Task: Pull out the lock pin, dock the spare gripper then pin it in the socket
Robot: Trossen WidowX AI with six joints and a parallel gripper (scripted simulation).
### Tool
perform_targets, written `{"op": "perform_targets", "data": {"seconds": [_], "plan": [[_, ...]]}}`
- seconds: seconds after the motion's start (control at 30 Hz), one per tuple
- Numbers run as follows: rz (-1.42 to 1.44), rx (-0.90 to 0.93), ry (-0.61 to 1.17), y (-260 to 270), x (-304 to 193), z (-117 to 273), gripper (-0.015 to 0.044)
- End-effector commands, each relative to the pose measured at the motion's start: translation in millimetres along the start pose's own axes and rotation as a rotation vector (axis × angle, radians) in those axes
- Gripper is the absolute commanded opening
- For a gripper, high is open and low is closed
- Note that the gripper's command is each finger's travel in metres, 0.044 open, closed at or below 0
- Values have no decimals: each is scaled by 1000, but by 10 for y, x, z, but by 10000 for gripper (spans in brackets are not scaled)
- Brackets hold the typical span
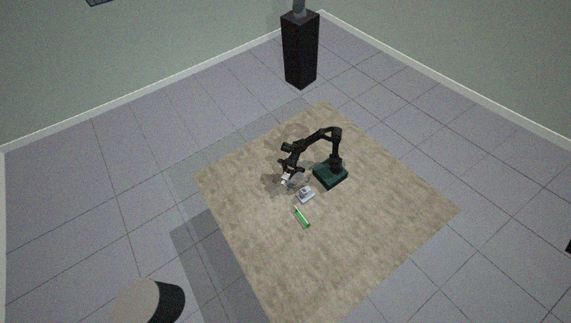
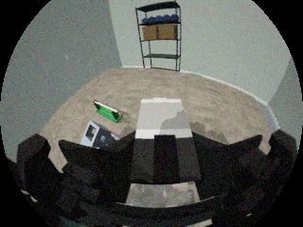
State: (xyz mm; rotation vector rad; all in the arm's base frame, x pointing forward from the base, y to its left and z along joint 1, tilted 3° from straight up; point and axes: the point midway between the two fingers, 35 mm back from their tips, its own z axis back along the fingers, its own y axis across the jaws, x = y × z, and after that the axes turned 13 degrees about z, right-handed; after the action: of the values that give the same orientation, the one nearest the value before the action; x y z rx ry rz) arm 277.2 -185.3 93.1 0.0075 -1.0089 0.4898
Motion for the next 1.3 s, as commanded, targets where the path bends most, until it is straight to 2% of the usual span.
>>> {"op": "perform_targets", "data": {"seconds": [0.0, 0.67, 1.27], "plan": [[-26, 20, 18, 5, 61, -40, 0], [-254, 169, 301, 361, 336, -289, 0], [-356, 217, 590, 756, 592, -301, 0]]}}
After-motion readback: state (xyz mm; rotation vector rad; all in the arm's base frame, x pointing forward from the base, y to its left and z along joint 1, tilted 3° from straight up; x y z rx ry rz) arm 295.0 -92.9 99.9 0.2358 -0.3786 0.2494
